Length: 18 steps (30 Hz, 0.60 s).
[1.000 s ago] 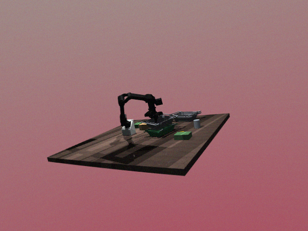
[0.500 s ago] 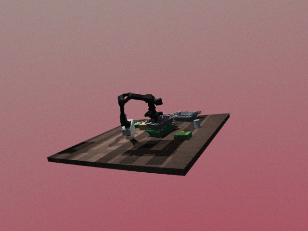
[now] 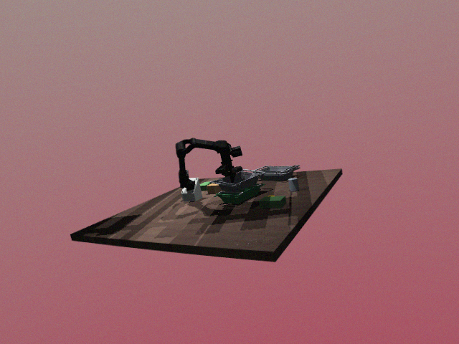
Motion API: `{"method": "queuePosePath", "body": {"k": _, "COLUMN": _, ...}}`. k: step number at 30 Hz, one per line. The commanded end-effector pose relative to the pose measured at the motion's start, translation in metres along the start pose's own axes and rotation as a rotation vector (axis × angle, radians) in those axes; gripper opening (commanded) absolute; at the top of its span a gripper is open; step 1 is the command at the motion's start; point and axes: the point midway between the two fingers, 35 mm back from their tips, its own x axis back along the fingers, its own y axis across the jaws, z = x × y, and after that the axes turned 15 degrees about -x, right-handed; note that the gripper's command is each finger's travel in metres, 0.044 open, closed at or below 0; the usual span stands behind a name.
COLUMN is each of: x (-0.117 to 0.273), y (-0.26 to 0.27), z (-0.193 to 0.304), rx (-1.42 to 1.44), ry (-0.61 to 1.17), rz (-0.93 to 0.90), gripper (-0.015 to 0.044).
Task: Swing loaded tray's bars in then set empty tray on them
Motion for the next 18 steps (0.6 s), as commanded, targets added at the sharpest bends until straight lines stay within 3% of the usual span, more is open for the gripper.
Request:
{"method": "queuePosePath", "body": {"k": 1, "x": -0.0113, "y": -0.0045, "z": -0.0042, "rx": 0.006, "ry": -0.012, "rz": 0.032, "gripper": 0.0}}
{"method": "queuePosePath", "body": {"k": 18, "x": -0.0128, "y": -0.0051, "z": -0.0047, "rx": 0.006, "ry": -0.013, "rz": 0.036, "gripper": 0.0}}
